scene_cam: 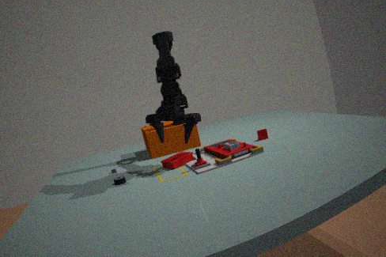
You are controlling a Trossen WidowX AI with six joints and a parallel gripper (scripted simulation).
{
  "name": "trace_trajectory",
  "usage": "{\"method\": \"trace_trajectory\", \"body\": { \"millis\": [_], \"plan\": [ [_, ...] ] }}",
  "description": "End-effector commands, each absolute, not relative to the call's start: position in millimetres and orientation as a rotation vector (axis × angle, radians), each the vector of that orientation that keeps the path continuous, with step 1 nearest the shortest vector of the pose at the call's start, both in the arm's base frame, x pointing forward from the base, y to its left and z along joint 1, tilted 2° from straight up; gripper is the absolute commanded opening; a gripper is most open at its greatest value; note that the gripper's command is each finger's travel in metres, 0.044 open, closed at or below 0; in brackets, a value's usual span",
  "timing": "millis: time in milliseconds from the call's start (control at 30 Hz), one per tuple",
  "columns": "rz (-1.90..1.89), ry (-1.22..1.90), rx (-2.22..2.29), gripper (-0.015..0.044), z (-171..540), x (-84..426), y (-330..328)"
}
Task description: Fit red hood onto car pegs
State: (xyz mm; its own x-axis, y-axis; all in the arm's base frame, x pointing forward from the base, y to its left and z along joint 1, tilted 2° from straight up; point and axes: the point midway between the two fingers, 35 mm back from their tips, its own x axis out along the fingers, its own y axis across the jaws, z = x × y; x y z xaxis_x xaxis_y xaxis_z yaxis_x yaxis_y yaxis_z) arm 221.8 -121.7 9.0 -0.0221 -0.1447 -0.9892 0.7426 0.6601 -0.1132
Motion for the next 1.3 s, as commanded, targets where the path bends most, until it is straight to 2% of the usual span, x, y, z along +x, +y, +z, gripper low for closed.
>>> {"method": "trace_trajectory", "body": {
  "millis": [0,1267],
  "plan": [
    [-1.035,1.267,1.088,0.0440,18.1,229.3,-133.3],
    [-1.035,1.267,1.088,0.0440,0.4,230.9,-134.3]
  ]
}}
